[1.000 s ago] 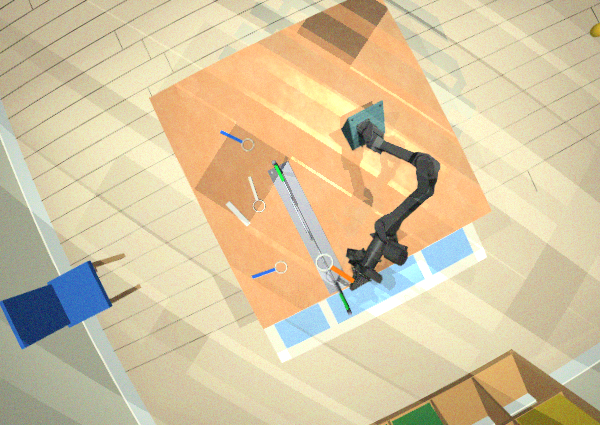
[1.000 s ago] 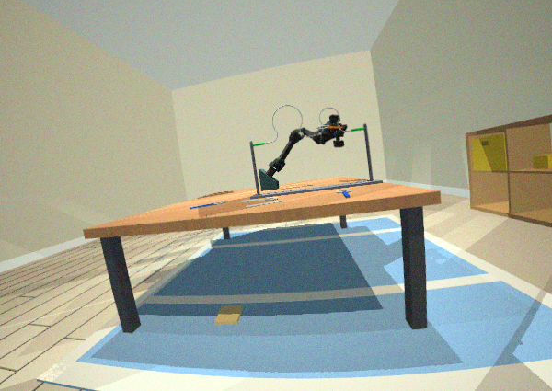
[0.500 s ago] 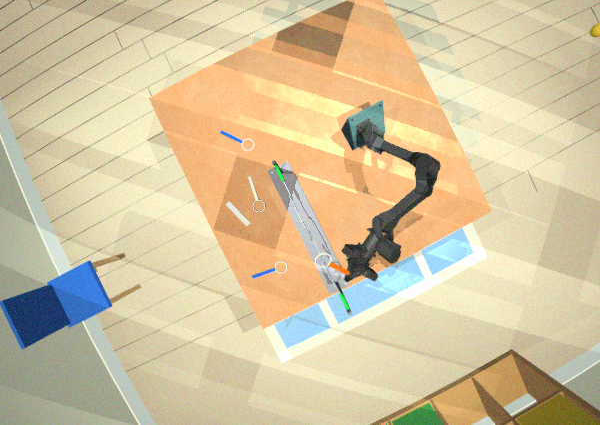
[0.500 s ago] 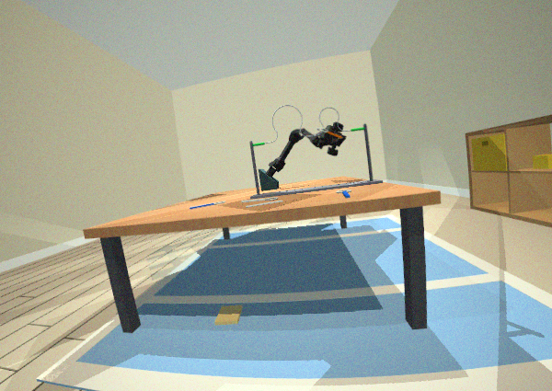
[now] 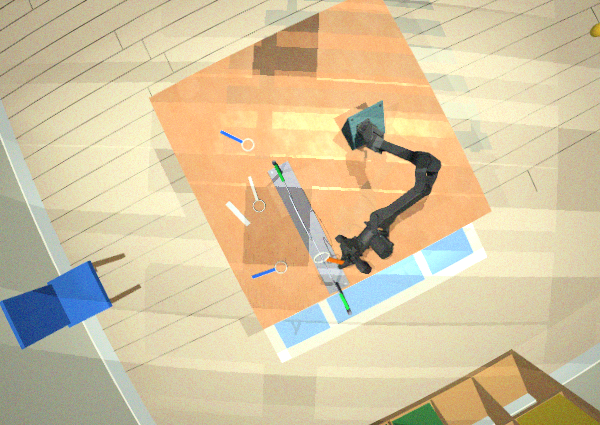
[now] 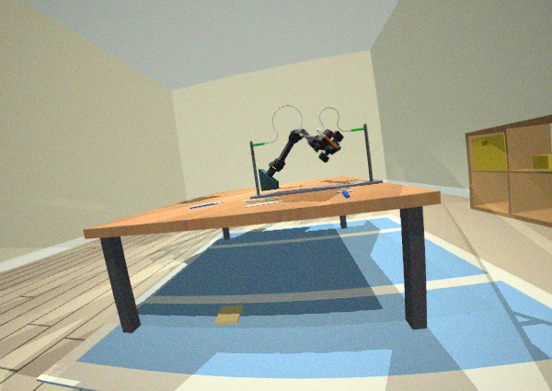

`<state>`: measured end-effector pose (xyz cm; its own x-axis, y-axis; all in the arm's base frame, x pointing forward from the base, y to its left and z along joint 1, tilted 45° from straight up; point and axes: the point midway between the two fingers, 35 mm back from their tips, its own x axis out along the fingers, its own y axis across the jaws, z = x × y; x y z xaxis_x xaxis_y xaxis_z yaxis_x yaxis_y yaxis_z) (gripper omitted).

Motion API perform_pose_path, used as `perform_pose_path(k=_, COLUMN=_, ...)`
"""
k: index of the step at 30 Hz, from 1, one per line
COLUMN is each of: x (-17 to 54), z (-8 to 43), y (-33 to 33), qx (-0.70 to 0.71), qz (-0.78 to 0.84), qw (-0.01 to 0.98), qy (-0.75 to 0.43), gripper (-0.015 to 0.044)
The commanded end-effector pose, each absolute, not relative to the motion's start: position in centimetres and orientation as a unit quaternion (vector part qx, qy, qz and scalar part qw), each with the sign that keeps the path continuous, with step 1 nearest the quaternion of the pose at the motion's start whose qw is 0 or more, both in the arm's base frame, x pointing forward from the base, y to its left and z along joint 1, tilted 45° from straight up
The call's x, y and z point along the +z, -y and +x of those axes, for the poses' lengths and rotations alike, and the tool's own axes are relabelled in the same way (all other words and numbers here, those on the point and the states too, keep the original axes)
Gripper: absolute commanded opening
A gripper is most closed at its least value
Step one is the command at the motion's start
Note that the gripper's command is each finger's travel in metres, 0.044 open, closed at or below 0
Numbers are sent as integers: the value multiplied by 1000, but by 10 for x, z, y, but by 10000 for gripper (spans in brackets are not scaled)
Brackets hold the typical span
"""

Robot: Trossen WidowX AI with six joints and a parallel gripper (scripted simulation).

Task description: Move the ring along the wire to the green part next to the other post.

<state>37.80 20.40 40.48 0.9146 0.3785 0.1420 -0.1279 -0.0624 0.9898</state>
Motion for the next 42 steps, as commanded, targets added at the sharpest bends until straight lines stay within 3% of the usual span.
perform_pose_path(k=1, x=389, z=377, y=-202, qx=178, qz=667, qw=716, qy=-102, gripper=-150)
perform_pose_path(k=22, x=319, z=376, y=-179, qx=130, qz=490, qw=847, qy=-158, gripper=-150)
perform_pose_path(k=42, x=286, z=373, y=-151, qx=106, qz=406, qw=890, qy=-179, gripper=-150)
